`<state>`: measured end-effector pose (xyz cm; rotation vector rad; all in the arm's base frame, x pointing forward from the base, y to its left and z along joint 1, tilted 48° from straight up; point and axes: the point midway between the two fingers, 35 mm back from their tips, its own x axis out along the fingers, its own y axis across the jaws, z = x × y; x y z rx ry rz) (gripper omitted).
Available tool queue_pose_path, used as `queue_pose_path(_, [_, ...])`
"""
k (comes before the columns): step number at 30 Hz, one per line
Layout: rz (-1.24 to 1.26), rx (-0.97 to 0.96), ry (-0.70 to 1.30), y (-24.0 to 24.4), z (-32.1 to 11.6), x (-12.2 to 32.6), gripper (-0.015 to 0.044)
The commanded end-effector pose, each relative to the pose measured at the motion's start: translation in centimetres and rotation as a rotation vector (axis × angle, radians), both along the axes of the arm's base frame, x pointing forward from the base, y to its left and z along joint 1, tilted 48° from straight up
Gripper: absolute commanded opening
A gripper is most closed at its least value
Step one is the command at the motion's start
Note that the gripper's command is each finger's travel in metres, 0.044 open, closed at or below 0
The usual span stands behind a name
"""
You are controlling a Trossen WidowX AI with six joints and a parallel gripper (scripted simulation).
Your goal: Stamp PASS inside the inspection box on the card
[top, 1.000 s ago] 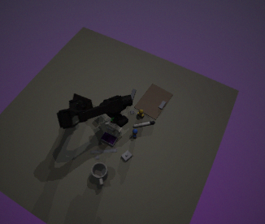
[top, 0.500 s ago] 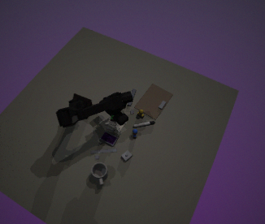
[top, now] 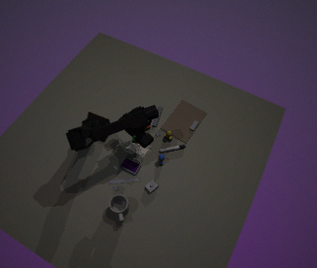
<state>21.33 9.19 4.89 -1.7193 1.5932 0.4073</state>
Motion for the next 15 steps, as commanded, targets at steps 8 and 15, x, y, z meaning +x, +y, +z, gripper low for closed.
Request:
queue_pose_path(8, [0.001,0.024,-0.002,-0.5,2.9,4.3,0.0000])
queue_pose_path(15, [0.001,0.027,-0.005,-2.1,5.6,7.6,0.0000])
